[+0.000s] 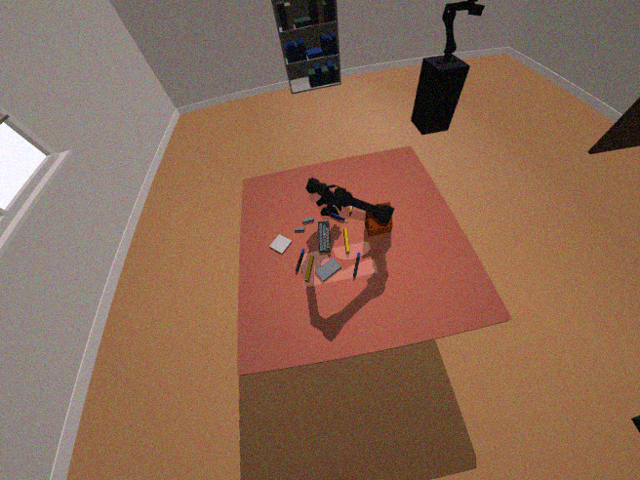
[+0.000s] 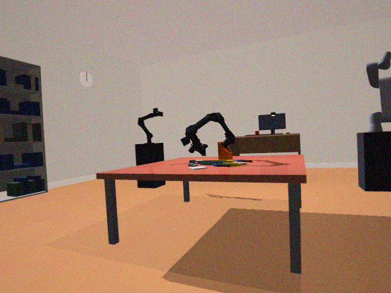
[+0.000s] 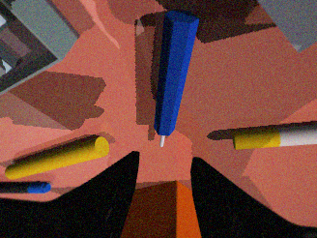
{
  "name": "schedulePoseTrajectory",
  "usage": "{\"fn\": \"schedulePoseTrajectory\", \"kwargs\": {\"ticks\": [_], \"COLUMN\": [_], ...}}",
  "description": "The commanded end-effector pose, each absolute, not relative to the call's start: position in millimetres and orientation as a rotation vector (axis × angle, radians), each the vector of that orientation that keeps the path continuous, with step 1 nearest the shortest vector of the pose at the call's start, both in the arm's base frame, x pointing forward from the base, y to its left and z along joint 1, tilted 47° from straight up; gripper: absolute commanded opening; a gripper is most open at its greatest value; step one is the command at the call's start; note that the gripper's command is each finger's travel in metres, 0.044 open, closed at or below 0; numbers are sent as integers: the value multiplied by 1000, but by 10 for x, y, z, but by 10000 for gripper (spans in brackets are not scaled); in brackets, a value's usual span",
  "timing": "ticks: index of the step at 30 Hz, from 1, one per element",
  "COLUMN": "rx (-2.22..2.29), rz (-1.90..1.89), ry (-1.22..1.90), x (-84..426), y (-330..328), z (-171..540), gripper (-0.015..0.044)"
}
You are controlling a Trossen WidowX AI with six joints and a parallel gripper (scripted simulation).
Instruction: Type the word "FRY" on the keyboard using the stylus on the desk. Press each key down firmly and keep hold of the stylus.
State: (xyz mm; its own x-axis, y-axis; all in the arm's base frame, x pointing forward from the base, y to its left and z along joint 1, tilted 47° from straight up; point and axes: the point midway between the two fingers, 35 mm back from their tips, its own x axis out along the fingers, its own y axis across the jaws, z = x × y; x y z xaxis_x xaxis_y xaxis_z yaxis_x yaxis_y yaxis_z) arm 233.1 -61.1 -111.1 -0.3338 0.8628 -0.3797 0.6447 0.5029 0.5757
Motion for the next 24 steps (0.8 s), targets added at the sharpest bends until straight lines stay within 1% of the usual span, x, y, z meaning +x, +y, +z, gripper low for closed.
{"fn": "schedulePoseTrajectory", "kwargs": {"ticks": [1, 24], "rx": [1239, 1240], "rz": [427, 428], "ry": [2092, 2092], "x": [2321, 2325], "y": [-572, -457], "z": [-1136, -1244], "gripper": [150, 150]}}
